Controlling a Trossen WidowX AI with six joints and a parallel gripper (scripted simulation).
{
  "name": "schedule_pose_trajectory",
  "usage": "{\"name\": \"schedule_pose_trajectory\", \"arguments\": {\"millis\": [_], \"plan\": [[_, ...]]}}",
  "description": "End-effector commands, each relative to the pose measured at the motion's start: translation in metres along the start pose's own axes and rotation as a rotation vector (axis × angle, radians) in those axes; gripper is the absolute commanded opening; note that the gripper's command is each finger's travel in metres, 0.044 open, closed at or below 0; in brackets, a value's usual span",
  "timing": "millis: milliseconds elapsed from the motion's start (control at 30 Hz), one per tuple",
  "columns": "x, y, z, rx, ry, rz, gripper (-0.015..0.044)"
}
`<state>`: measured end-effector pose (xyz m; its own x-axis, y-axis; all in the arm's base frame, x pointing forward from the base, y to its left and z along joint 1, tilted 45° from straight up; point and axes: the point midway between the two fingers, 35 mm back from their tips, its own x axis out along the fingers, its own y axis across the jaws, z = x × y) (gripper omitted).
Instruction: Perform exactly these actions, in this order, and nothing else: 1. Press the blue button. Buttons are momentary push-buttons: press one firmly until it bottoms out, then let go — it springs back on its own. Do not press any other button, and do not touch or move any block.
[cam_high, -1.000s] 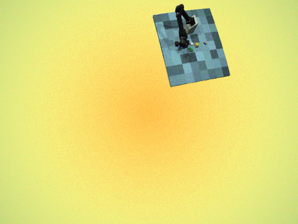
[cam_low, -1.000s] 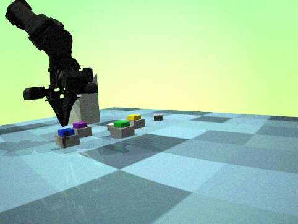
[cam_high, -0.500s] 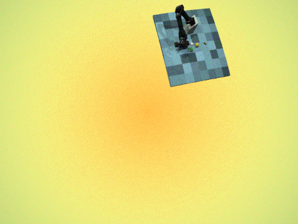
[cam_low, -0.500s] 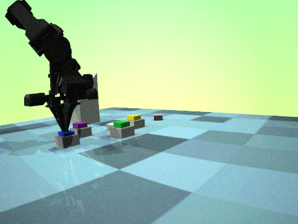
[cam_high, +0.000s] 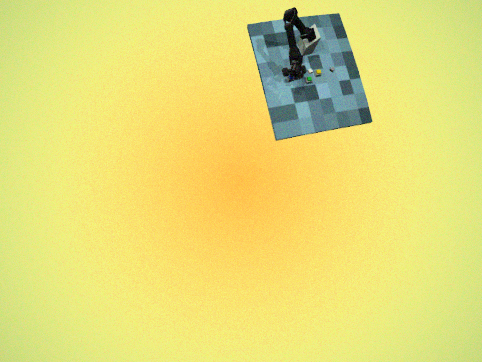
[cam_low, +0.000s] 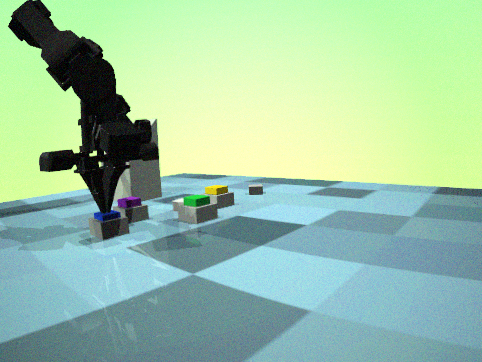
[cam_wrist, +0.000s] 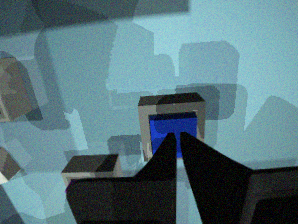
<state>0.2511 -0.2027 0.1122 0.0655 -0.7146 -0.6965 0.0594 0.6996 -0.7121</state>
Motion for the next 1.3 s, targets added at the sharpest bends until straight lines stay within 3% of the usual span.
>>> {"name": "schedule_pose_trajectory", "arguments": {"millis": [0,233,333,500,733,1133,1267], "plan": [[-0.02,0.001,0.0,-0.001,0.0,0.004,0.002],[-0.03,0.002,-0.001,-0.005,0.001,0.006,0.002],[-0.034,0.024,0.015,-0.003,-0.012,0.037,0.0099],[-0.051,0.107,0.053,-0.006,-0.027,0.119,0.023],[-0.076,0.214,0.067,-0.015,-0.009,0.16,0.04],[-0.102,0.383,0.007,-0.012,0.012,0.074,0.04],[-0.102,0.411,-0.016,-0.002,0.002,0.036,0.04]]}}
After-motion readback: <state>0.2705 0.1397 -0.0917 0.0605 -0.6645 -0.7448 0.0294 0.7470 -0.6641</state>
